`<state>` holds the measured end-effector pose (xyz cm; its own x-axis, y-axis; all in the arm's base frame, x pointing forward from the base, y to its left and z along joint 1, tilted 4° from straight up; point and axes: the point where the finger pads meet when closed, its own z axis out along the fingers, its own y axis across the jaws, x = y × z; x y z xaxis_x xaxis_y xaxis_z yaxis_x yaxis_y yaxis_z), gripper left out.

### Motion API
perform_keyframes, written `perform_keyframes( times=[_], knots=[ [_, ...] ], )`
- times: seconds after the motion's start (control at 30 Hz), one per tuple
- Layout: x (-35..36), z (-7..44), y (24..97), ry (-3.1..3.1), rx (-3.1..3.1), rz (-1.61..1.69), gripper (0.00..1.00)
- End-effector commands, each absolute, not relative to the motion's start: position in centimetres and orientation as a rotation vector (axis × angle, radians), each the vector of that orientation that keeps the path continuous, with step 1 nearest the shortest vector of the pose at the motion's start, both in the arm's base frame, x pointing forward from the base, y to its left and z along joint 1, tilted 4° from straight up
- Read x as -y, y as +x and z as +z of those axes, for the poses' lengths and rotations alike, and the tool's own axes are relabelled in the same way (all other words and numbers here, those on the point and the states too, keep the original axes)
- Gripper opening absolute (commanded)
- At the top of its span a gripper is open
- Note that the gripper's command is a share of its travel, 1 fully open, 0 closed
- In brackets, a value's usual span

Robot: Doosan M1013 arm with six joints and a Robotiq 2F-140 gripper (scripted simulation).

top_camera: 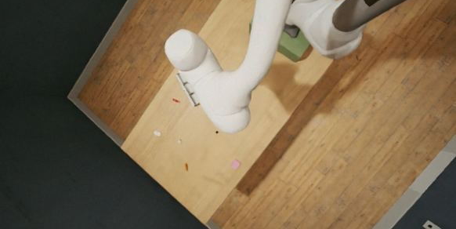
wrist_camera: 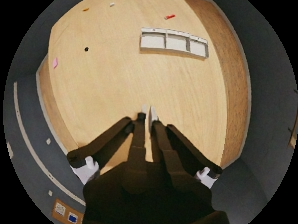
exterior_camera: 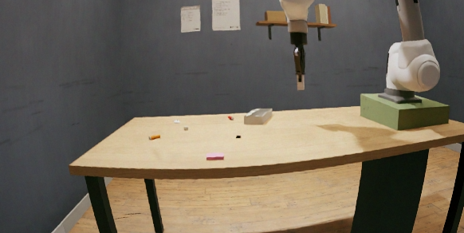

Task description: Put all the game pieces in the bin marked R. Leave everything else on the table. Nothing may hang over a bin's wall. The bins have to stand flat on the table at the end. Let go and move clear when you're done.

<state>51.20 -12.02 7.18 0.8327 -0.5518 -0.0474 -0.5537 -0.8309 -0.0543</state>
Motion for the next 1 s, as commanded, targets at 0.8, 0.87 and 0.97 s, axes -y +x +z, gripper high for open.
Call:
perform_keyframes(
  times=[0.8,0.87,0.97],
  knots=[
    [28.4,0.3,59.9,-2.943,-0.898,0.045,0.15],
    [29.8,-0.2,60.6,-2.943,-0.898,0.045,0.15],
    [31.8,-1.1,61.7,-2.943,-0.898,0.045,0.15]
  ],
)
